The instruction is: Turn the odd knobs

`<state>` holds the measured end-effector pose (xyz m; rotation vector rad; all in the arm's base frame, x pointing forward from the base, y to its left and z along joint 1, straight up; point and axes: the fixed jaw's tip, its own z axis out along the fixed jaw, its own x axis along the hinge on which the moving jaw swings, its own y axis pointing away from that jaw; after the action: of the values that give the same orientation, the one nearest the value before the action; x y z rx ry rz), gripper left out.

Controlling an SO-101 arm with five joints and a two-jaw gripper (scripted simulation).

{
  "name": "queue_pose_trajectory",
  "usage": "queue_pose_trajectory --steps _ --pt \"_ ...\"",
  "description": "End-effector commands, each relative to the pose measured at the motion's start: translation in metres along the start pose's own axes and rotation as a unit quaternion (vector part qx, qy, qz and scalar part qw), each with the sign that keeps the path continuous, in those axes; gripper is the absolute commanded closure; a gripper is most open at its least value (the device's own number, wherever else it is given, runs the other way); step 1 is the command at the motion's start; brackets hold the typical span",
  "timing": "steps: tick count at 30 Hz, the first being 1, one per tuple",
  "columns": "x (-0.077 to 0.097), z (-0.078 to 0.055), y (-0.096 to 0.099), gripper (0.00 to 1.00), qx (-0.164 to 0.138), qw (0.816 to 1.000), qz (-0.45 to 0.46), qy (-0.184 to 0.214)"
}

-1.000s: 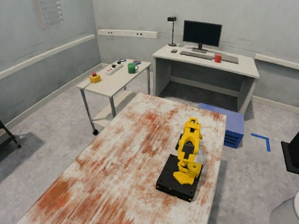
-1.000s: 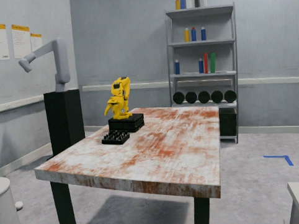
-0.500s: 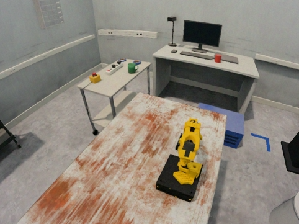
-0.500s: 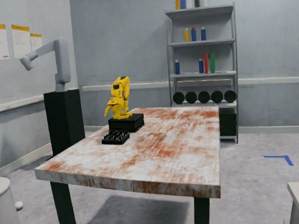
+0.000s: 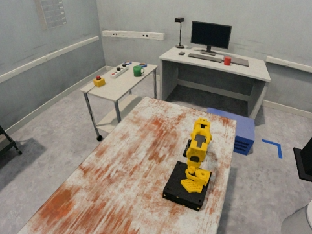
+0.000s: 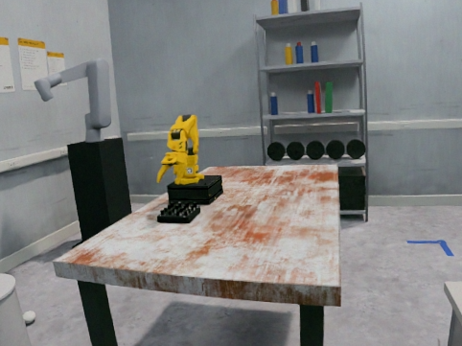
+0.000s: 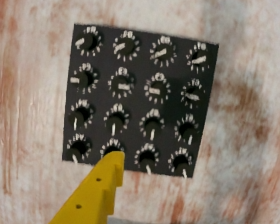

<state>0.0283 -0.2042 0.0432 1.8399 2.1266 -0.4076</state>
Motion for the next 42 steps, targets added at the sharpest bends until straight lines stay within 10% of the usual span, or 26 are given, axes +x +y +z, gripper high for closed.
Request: queue_pose_trajectory --steps 1,42 --pt "-0.0093 0.0065 0.0014 0.60 -0.002 1.000 -0.006 0.003" --pt "-0.0122 0.0090 0.0022 0.60 -0.003 1.000 -0.003 0.003"
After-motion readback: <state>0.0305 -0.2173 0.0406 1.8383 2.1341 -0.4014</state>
